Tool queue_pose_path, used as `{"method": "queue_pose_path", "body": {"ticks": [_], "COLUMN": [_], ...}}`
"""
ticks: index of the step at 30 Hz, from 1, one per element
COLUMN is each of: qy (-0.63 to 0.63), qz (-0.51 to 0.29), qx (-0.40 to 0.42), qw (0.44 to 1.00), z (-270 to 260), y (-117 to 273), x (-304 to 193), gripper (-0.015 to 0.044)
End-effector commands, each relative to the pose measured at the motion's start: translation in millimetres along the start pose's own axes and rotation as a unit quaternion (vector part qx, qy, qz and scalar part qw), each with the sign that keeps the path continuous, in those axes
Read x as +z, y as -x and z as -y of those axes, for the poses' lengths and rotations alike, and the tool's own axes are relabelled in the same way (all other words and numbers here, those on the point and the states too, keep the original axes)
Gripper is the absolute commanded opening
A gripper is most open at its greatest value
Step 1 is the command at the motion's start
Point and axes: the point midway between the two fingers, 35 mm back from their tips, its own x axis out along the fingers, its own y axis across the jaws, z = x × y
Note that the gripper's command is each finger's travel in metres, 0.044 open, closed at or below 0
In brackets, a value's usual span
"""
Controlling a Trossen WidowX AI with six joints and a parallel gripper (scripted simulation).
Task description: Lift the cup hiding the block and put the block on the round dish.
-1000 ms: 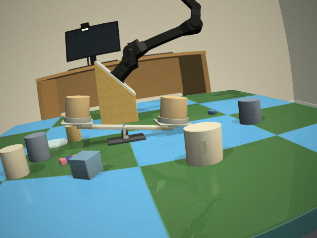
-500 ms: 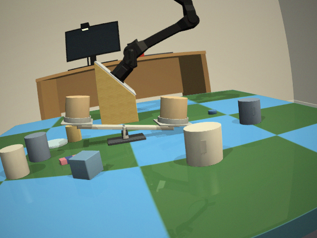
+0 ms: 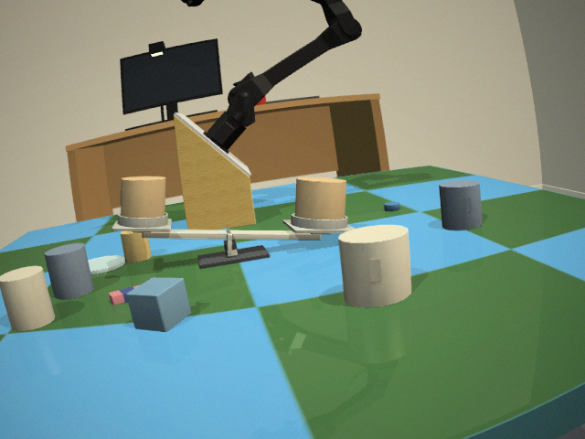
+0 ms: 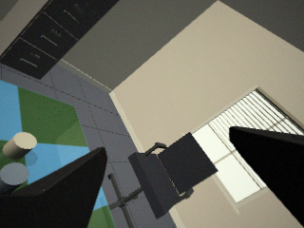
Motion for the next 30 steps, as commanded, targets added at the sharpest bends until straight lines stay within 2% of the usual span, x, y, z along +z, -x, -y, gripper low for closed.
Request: {"method": "queue_pose_path", "body": {"ticks": [1,15,30], "qy": [-0.025,-0.116,-0.229], "qz": [-0.004,-0.024,-0.064], "qx": [0.071,0.283,0.468], "qw": [0.997,0.952,0.851], "z": [-36,-151,-258], "y": [-17,-40,-16], "x": [-12,-42,-59], "gripper": [0.044,0.044,0.044]}}
